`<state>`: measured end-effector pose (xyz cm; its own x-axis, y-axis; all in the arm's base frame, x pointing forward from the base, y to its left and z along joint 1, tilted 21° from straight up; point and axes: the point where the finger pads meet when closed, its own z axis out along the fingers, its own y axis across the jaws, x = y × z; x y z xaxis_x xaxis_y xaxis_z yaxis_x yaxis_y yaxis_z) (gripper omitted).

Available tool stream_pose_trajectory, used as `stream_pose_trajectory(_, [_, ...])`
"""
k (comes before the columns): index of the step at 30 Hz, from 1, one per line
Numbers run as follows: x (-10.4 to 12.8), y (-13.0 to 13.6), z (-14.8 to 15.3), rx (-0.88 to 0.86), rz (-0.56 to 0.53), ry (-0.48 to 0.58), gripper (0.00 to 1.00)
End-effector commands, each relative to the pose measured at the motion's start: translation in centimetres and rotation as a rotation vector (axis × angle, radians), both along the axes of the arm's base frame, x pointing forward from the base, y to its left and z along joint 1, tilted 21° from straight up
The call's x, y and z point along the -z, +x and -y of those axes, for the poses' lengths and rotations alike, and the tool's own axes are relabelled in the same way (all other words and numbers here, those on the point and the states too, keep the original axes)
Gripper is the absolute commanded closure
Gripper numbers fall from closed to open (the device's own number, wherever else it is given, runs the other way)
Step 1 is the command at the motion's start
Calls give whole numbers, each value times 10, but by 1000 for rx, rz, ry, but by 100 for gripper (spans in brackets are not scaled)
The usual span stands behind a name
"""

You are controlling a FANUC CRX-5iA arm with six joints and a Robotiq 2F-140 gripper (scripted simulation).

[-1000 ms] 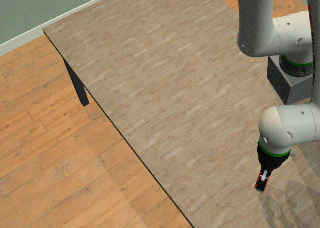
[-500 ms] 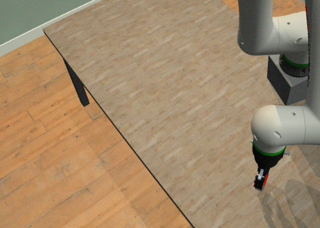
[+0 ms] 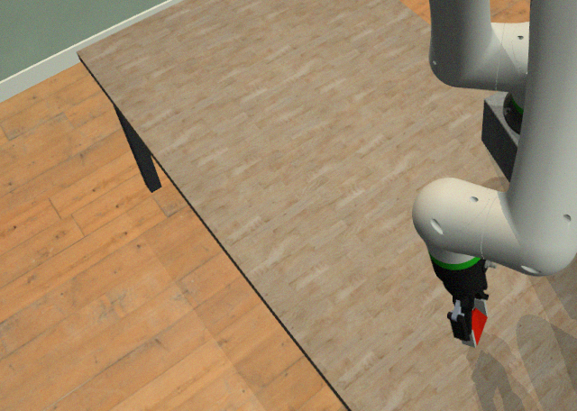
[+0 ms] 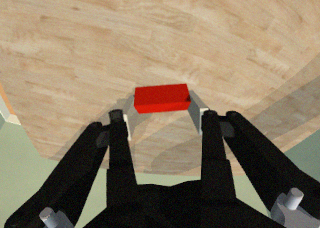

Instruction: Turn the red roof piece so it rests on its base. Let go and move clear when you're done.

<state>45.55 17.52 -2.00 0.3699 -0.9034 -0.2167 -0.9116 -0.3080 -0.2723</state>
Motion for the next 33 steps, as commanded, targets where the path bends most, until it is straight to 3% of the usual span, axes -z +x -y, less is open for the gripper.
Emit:
stream_pose_trajectory(1, [0,1,3,-23,-21,45,59])
stream_pose_trajectory(13, [2,0,4,-25,-29,51,59])
stream_pose_trajectory(24, [2,2,6,-92,-104,277,59])
stream_pose_trajectory(33, [3,4,8,-94,-103,283,59])
